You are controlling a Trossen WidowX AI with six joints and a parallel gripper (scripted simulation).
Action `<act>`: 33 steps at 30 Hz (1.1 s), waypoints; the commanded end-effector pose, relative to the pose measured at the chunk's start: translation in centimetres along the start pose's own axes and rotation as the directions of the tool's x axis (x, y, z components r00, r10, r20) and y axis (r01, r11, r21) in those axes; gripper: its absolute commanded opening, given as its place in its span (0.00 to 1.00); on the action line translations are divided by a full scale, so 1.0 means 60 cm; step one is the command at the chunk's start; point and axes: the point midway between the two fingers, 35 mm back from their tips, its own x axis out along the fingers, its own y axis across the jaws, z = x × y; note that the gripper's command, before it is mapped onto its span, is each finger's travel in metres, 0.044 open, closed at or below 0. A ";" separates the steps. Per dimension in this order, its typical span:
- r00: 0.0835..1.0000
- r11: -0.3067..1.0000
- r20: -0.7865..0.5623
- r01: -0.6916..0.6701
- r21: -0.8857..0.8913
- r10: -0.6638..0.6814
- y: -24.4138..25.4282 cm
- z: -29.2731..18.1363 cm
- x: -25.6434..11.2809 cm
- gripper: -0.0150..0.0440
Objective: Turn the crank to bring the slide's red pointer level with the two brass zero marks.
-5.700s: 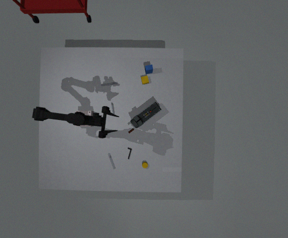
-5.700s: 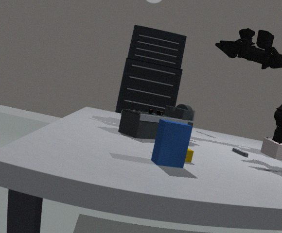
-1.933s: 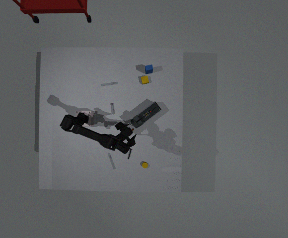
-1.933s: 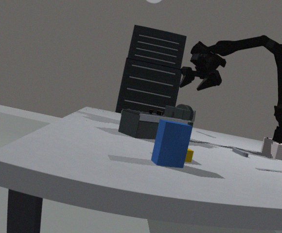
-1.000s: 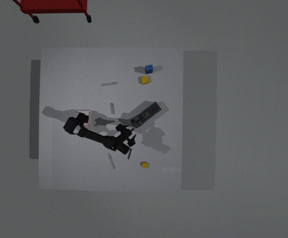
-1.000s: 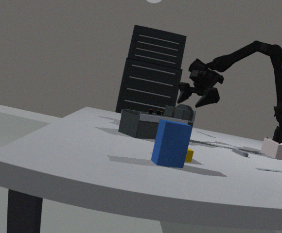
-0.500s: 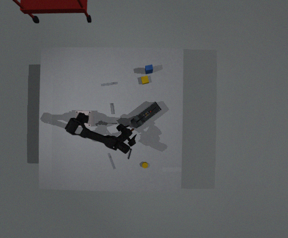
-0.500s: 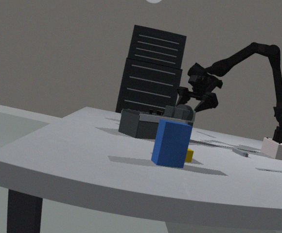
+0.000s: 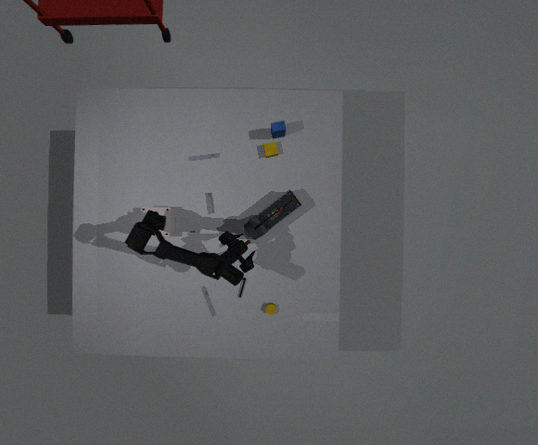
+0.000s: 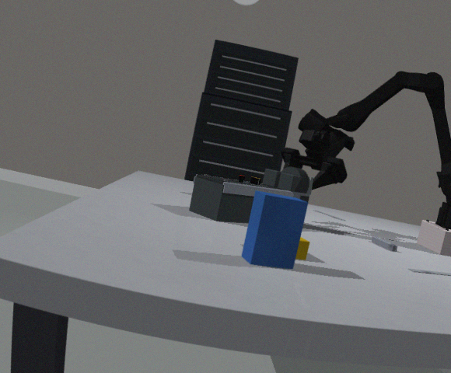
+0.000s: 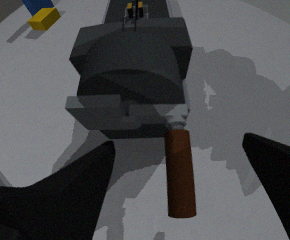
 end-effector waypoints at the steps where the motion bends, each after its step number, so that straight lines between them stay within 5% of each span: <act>1: 1.000 1.000 -0.004 -0.006 0.011 0.006 0.003 -0.015 0.013 1.00; 9: 1.000 1.000 -0.004 -0.006 0.011 0.007 0.005 -0.025 0.022 1.00; 26: 1.000 1.000 -0.004 -0.006 0.011 0.007 0.005 -0.025 0.022 0.25; 33: 1.000 1.000 -0.004 -0.006 0.011 0.007 0.005 -0.024 0.022 0.25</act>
